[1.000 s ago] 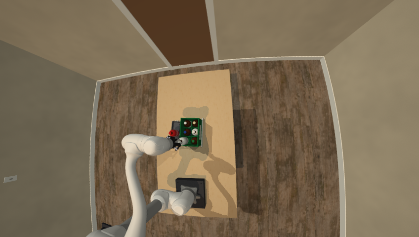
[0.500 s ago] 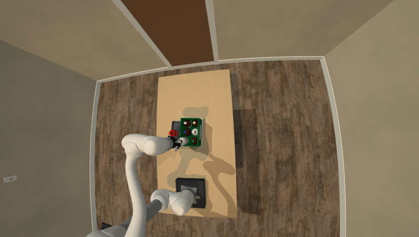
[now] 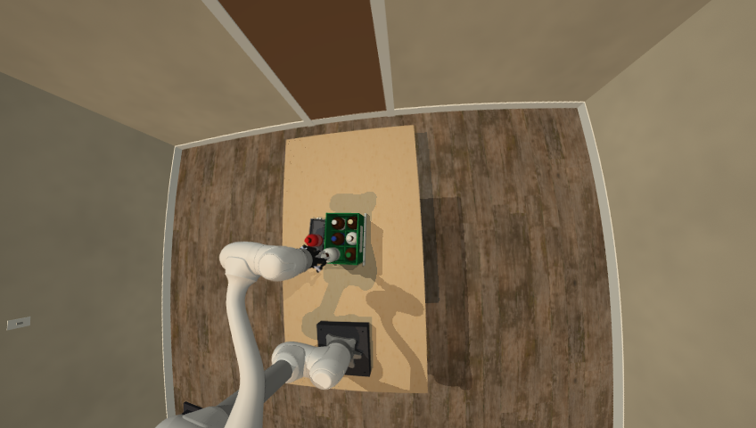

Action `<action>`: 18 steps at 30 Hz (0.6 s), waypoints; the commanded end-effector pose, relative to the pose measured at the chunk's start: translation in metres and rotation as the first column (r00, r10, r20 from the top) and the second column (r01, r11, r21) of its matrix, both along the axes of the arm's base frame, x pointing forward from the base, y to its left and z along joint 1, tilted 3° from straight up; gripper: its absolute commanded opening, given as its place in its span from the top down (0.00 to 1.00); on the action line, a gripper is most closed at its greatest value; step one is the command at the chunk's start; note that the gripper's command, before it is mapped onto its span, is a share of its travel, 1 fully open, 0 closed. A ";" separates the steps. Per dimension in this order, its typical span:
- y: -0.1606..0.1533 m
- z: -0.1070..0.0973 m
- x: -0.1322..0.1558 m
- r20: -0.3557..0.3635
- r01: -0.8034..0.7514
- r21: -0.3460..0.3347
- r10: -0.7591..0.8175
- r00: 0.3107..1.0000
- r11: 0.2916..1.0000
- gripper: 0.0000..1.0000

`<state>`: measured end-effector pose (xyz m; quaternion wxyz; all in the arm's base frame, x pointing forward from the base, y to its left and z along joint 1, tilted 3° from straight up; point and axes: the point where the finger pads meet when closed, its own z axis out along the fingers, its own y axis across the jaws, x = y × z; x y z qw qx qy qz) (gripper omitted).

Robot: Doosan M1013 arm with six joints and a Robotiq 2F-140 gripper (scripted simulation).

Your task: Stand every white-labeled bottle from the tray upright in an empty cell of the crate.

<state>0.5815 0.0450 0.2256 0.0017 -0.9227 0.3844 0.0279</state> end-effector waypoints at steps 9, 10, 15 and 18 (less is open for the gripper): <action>0.000 -0.004 0.000 0.000 0.000 0.000 0.000 1.000 1.000 1.00; 0.000 -0.005 0.000 0.000 0.000 0.000 0.000 1.000 1.000 1.00; 0.000 -0.010 -0.001 0.000 0.000 0.000 0.000 1.000 1.000 1.00; 0.000 -0.013 -0.001 0.000 0.000 0.000 0.000 1.000 1.000 1.00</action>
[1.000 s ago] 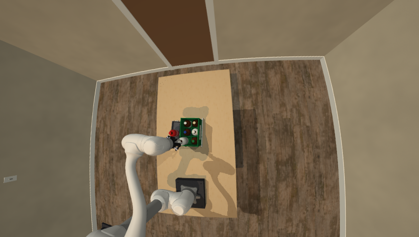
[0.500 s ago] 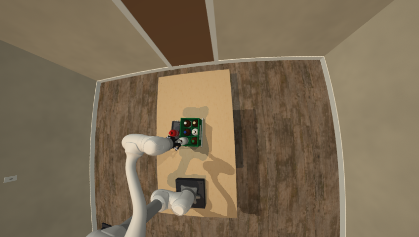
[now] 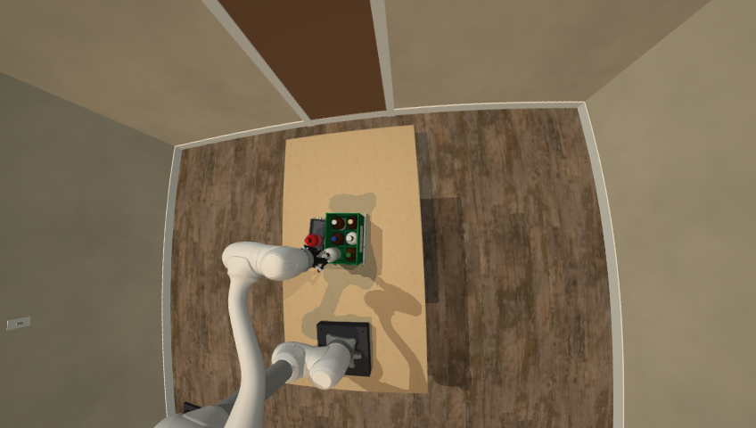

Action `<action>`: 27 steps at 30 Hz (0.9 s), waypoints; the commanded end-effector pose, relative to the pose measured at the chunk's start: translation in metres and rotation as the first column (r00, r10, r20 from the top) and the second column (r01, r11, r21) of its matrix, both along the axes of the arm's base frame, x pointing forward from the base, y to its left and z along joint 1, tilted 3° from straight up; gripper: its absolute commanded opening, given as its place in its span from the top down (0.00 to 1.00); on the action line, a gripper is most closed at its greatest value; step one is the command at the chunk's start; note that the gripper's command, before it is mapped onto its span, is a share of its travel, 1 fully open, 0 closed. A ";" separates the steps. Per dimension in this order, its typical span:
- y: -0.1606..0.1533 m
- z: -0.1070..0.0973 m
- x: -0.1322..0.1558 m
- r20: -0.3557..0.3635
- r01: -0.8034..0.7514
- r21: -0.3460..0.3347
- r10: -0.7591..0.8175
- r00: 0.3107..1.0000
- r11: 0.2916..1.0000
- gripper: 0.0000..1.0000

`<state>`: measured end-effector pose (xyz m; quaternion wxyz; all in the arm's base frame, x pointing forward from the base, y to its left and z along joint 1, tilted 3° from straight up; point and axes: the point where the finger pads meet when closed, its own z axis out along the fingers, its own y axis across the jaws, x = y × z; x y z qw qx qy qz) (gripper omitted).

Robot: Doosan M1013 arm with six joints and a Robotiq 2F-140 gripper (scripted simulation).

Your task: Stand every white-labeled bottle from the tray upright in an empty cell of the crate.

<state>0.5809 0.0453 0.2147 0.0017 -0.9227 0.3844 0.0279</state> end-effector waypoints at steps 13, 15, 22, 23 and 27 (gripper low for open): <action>0.000 -0.016 -0.001 0.000 0.000 0.000 0.000 1.000 1.000 1.00; 0.000 -0.018 -0.001 0.000 0.000 0.000 0.000 1.000 1.000 1.00; 0.001 -0.023 -0.001 0.000 0.000 0.000 0.000 1.000 1.000 1.00; 0.001 -0.024 -0.001 0.000 0.000 0.000 0.000 1.000 1.000 1.00; 0.001 -0.026 -0.001 0.000 0.000 0.000 0.000 1.000 1.000 1.00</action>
